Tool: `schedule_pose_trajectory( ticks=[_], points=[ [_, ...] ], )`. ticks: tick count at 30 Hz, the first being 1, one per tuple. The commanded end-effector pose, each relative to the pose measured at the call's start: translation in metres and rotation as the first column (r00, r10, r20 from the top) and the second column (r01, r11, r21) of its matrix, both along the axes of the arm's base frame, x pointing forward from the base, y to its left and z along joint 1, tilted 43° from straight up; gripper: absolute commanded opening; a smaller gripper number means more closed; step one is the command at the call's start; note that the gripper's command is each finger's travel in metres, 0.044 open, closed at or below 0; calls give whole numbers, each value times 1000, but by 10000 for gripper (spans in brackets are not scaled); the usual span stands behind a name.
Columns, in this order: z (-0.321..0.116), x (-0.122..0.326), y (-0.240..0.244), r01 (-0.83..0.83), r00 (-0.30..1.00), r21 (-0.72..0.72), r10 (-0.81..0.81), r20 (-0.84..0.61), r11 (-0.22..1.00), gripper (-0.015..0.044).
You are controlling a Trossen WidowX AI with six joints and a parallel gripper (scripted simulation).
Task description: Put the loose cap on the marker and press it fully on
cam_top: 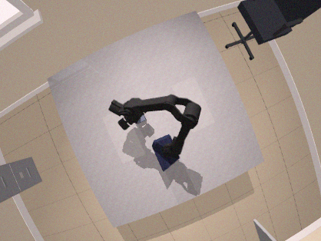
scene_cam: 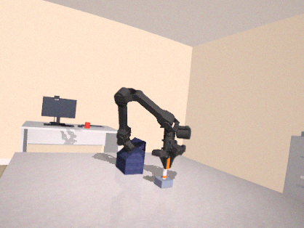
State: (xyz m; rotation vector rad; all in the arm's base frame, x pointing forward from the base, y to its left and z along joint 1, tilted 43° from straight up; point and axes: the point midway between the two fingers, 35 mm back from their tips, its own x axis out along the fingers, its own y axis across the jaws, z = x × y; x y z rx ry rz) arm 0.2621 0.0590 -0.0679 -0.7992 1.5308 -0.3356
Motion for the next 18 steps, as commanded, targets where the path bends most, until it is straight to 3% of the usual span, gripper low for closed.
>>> schedule_pose_trajectory(
  ticks=[1,18],
  points=[
    [-17,-4,-19,28,999,-23,-29,-28,999,0],
    [-35,6,-36,28,999,-24,-29,-28,999,0]
  ],
)
